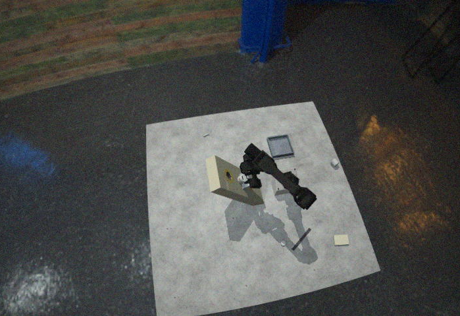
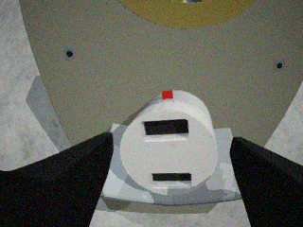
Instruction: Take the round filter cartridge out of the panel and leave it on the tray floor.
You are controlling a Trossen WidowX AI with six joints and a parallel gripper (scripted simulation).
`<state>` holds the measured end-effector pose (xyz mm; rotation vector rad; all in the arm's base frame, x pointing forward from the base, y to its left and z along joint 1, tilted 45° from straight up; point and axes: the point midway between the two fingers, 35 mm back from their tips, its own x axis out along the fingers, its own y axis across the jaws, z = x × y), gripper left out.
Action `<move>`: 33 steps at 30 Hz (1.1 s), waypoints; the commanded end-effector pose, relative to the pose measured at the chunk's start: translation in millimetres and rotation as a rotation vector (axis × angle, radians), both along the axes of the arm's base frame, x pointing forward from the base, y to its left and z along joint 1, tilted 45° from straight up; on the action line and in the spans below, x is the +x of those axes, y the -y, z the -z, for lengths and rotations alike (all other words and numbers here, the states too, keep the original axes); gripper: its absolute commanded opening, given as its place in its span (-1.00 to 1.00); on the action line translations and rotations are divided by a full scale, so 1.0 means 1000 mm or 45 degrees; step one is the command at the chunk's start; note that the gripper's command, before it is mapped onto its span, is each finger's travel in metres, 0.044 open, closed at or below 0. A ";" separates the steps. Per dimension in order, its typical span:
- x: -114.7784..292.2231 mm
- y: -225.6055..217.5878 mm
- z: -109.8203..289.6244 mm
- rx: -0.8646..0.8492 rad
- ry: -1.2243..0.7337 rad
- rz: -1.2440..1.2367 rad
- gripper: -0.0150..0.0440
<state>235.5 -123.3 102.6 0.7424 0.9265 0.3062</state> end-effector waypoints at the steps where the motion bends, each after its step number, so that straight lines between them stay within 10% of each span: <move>1: 0.003 -0.004 0.002 0.008 0.003 0.000 0.54; 17: 0.001 -0.001 0.001 0.001 0.000 -0.001 0.18; 25: 0.007 0.007 -0.007 0.002 0.001 0.001 -0.49; 33: 0.004 0.025 -0.023 0.001 -0.005 0.018 -0.49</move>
